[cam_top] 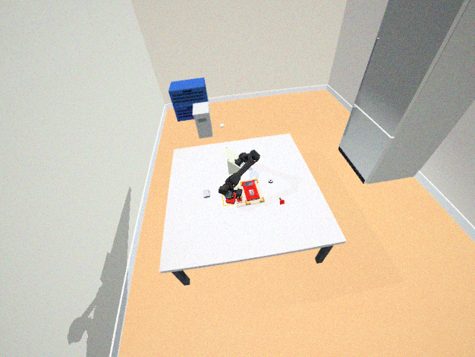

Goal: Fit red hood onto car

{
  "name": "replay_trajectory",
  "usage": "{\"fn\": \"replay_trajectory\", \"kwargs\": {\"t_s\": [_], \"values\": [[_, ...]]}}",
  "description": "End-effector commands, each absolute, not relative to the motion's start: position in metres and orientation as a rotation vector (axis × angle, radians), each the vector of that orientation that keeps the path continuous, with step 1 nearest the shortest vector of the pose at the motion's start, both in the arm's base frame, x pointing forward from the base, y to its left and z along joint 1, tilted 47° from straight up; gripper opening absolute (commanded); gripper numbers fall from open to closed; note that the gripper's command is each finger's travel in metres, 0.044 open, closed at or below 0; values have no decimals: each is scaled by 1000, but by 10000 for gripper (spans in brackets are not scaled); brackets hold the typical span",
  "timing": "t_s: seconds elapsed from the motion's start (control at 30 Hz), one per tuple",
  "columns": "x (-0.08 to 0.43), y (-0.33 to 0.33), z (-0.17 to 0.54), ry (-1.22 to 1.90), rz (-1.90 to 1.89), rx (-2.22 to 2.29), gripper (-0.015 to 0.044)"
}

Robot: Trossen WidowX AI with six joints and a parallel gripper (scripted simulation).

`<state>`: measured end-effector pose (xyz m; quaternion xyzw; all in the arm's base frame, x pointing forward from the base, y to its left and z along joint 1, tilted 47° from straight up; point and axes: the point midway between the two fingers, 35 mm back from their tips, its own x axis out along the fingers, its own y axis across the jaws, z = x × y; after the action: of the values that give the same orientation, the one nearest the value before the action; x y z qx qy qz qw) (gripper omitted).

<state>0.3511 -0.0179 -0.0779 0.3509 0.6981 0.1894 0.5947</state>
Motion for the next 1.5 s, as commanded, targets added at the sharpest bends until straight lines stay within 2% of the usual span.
{"fn": "replay_trajectory", "kwargs": {"t_s": [0.0,0.87,1.47], "values": [[349,-15,-80,1628,438,826,440],[348,-7,-88,1628,439,826,440],[351,-9,-87,1620,439,817,320]]}}
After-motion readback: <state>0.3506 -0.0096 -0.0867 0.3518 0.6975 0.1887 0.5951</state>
